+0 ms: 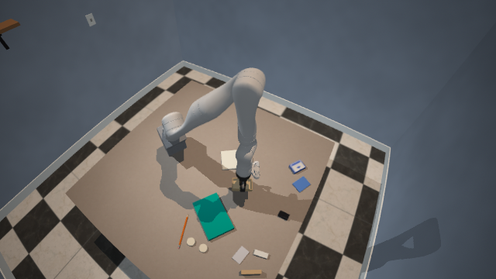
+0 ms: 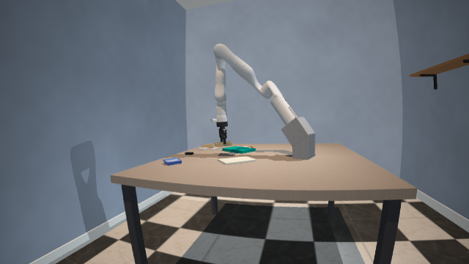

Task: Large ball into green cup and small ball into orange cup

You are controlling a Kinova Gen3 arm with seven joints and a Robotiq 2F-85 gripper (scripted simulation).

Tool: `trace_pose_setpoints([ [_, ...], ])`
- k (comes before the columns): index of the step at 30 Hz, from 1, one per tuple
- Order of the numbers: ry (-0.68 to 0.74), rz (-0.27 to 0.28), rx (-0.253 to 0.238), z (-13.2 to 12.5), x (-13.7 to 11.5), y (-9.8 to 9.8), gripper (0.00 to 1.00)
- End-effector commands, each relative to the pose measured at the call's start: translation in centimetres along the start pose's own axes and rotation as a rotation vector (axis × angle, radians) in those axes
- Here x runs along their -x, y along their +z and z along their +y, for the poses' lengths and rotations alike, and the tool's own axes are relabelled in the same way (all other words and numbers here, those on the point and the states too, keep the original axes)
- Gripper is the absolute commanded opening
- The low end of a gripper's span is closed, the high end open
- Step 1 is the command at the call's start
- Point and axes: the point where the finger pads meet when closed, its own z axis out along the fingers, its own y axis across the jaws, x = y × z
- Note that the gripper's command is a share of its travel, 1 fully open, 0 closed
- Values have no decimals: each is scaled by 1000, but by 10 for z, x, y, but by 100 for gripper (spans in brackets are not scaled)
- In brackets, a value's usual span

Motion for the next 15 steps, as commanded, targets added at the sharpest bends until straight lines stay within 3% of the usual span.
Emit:
trace_pose_setpoints([
  [1,-18,21,1,-6,-2,0,72],
  [7,-18,51,9,-7,-1,0,72],
  [13,-18,55,-6,-6,-1,0,72],
  [15,-18,45,-33,-6,-1,0,72],
])
